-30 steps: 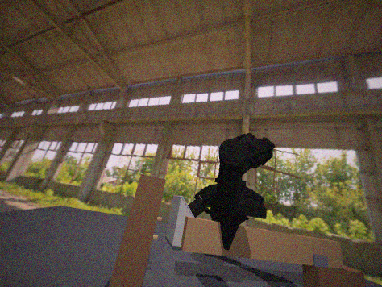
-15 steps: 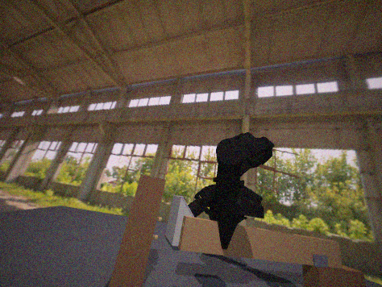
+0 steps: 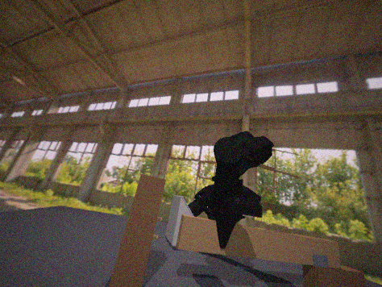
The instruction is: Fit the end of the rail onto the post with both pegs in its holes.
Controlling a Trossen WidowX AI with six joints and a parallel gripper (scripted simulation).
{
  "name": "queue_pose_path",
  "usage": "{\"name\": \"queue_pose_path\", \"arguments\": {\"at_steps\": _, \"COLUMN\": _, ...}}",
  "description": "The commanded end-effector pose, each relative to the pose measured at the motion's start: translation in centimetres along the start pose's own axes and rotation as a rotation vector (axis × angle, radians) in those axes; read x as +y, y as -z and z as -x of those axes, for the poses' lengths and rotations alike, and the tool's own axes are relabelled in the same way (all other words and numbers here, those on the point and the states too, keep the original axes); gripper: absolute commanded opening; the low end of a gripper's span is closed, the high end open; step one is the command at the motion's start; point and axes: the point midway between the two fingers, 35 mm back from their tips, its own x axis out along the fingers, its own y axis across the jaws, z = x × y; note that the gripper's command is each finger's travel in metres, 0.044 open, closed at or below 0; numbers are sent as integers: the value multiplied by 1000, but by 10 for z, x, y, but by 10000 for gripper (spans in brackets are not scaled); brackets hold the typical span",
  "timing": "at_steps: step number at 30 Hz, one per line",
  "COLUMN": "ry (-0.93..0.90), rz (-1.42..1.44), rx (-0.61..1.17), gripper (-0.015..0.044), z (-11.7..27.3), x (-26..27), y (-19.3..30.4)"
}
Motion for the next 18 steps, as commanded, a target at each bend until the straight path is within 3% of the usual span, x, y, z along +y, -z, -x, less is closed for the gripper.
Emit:
{"name": "queue_pose_path", "arguments": {"at_steps": 1, "ry": 9, "rz": 2, "rx": 0, "gripper": 0, "z": 3, "x": -2, "y": 2}}
{"name": "queue_pose_path", "arguments": {"at_steps": 18, "ry": 9, "rz": 2, "rx": 1, "gripper": 0, "z": 2, "x": -3, "y": 7}}
